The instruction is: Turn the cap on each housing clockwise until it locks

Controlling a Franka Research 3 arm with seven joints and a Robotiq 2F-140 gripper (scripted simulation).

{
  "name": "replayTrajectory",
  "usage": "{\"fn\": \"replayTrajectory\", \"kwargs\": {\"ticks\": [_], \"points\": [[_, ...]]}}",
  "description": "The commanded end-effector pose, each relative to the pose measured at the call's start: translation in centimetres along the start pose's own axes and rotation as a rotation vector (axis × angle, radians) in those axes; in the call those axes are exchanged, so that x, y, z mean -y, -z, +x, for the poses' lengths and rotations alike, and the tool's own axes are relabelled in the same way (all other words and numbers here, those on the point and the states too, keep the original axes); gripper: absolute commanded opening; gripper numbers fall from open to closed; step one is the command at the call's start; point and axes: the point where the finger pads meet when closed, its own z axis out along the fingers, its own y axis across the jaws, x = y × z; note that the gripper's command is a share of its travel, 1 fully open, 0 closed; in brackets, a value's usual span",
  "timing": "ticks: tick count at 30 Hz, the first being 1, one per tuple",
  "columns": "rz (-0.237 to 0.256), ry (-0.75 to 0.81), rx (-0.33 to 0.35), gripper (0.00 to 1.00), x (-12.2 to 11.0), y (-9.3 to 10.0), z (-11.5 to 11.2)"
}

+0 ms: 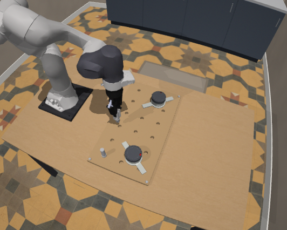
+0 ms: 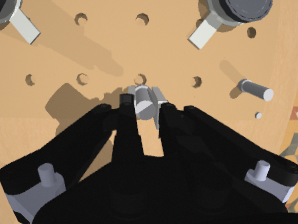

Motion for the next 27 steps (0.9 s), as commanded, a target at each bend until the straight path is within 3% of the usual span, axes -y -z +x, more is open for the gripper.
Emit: {"fn": "replayTrajectory", "kwargs": {"ticks": [1, 27], "points": [[0.002, 0.009, -0.019, 0.10, 0.1, -0.3, 0.6], [0.002, 0.009, -0.019, 0.10, 0.1, -3.4, 0.7]]}}
